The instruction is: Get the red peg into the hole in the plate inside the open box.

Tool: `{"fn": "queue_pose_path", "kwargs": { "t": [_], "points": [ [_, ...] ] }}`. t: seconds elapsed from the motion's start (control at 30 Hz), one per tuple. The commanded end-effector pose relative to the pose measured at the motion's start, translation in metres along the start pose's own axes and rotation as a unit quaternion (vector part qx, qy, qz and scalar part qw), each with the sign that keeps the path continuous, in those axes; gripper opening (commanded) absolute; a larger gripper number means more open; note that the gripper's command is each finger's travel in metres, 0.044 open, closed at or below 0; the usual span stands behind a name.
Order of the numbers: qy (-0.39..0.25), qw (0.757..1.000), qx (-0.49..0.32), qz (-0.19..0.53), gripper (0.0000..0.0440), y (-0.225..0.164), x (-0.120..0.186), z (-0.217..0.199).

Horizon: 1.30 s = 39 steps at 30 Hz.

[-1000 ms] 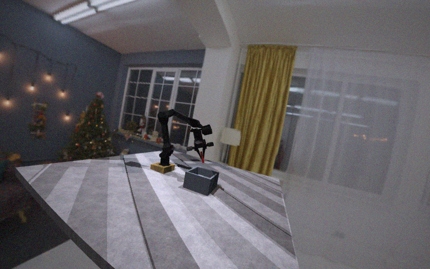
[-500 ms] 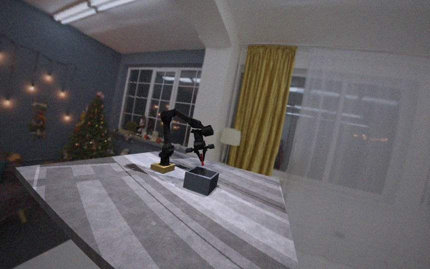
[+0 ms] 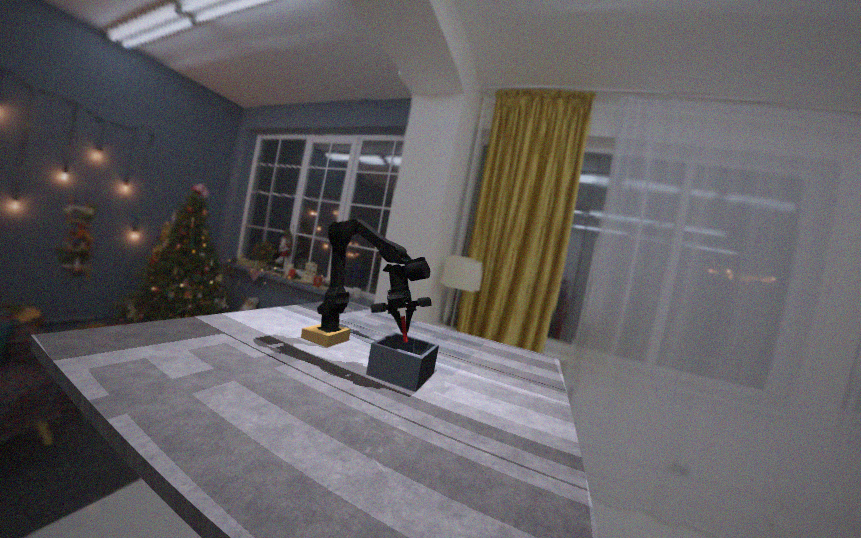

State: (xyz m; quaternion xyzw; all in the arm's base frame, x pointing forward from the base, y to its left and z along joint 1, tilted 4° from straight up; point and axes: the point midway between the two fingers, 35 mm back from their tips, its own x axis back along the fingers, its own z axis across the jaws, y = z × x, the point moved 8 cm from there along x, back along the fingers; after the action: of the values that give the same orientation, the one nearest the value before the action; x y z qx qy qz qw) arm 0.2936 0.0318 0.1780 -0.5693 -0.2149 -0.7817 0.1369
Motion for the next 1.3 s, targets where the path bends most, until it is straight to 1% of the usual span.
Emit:
{"fn": "queue_pose_path", "kwargs": {
  "t": [0.0,0.2,0.27,0.33,0.43,0.47,0.6,1.03,1.07,1.27],
  "points": [
    [-0.006,1.000,-0.002,0.009,0.0023,0.006,-0.009,0.003],
    [-0.022,1.000,-0.002,0.019,0.0024,0.010,-0.028,0.004],
    [-0.029,0.999,0.000,0.022,0.0031,0.011,-0.034,0.004],
    [-0.036,0.999,0.004,0.024,0.0065,0.012,-0.041,0.004],
    [-0.045,0.999,0.011,0.025,0.0140,0.015,-0.049,0.005],
    [-0.051,0.998,0.015,0.026,0.0151,0.015,-0.051,0.004],
    [-0.059,0.998,0.018,0.027,0.0157,0.020,-0.055,0.009],
    [-0.046,0.998,0.035,0.009,0.0432,0.052,-0.059,0.036],
    [-0.045,0.998,0.036,0.007,0.0440,0.055,-0.060,0.037],
    [-0.031,0.999,0.028,-0.017,0.0440,0.075,-0.059,0.044]
  ]
}}
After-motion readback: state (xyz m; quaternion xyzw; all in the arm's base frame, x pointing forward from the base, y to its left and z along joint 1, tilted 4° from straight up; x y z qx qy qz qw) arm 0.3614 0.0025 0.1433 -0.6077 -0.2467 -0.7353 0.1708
